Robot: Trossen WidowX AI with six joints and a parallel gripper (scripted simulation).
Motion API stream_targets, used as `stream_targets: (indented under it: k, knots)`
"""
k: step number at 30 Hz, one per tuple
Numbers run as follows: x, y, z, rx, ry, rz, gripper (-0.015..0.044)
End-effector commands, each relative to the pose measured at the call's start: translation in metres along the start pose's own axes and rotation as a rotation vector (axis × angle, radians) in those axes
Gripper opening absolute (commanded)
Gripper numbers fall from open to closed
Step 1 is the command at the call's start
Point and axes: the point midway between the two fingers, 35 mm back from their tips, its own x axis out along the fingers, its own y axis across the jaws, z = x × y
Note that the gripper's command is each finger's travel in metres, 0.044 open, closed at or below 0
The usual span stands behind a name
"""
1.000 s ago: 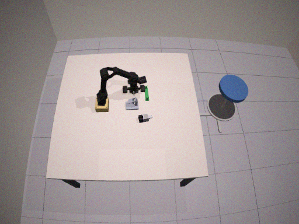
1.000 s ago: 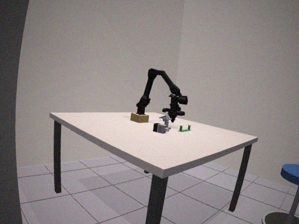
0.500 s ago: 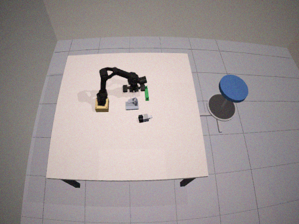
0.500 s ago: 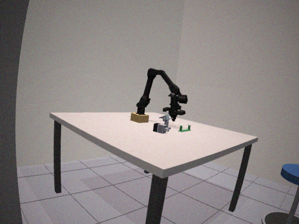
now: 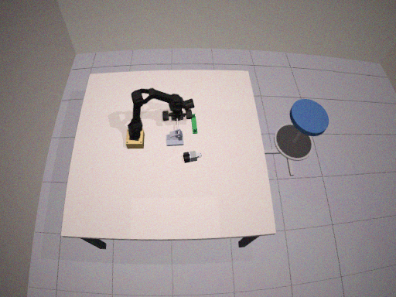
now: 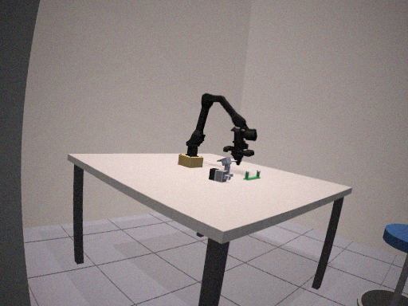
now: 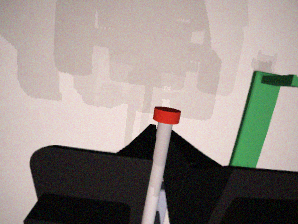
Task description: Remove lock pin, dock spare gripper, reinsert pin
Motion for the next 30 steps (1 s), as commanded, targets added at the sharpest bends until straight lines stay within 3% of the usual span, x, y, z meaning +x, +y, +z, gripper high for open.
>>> stream_targets:
  k: [1, 30]
  knots:
    - [0.001, 0.000, 0.003, 0.004, -0.001, -0.001, 0.0000]
    - [0.004, -0.001, 0.029, 0.006, 0.004, 0.007, 0.0000]
